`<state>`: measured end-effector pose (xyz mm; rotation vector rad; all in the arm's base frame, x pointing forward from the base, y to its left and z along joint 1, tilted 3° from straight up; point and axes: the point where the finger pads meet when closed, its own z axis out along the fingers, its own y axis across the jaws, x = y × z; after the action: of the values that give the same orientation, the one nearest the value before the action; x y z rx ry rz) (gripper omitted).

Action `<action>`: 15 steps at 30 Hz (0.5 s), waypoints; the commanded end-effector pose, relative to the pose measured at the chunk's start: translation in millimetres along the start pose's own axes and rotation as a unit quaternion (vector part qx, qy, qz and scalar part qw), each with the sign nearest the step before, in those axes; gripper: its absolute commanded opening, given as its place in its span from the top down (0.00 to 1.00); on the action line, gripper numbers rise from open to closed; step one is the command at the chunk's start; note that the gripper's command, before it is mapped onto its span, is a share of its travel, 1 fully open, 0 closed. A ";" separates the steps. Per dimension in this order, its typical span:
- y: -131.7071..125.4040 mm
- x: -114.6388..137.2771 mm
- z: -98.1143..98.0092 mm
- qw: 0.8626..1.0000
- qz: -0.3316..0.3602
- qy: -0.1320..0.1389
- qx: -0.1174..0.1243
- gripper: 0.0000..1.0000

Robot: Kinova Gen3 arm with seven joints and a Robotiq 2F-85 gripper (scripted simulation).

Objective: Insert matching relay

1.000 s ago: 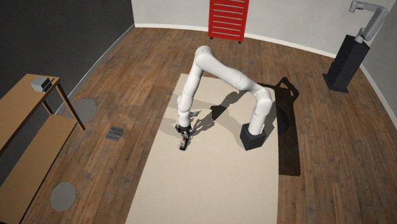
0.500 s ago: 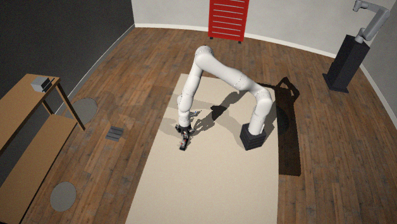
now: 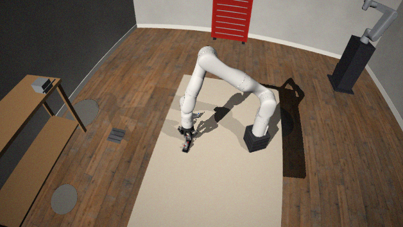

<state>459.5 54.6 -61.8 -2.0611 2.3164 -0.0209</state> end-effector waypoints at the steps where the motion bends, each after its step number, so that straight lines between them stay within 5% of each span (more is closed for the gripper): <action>1: -0.7 -0.2 -0.7 1.000 0.000 0.000 0.001 1.00; 15: -0.7 -0.2 1.5 1.000 0.000 0.000 0.001 1.00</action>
<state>460.0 54.6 -63.0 -2.0602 2.3157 -0.0220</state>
